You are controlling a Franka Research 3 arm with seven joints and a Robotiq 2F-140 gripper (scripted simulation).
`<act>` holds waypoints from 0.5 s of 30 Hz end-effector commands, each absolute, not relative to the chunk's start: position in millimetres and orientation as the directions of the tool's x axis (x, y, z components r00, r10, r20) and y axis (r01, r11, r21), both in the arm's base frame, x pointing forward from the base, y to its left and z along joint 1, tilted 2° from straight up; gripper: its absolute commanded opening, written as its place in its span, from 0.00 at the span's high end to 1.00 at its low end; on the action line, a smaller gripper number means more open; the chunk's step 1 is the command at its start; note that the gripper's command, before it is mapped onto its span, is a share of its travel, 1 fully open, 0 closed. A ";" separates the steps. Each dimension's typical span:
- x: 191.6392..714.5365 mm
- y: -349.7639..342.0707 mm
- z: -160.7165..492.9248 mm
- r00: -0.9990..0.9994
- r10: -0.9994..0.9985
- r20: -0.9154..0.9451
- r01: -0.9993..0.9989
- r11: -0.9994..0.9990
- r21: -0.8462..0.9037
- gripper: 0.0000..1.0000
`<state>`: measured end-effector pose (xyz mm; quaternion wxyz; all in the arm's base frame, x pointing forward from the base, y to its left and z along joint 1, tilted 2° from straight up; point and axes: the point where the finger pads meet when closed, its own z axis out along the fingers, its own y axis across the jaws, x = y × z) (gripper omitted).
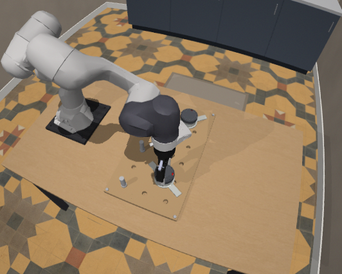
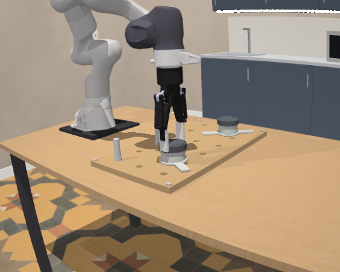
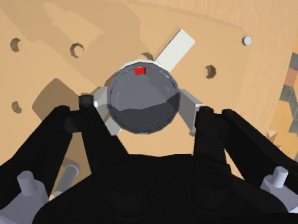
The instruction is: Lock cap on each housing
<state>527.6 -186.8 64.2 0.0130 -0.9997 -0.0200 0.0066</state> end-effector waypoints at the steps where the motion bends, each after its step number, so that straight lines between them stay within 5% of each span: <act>1: 523.3 -185.4 63.7 0.999 0.037 -0.013 0.037 -0.999 -0.030 0.90; 15: 506.1 -184.1 64.0 0.999 0.037 -0.013 0.037 -0.999 -0.030 0.90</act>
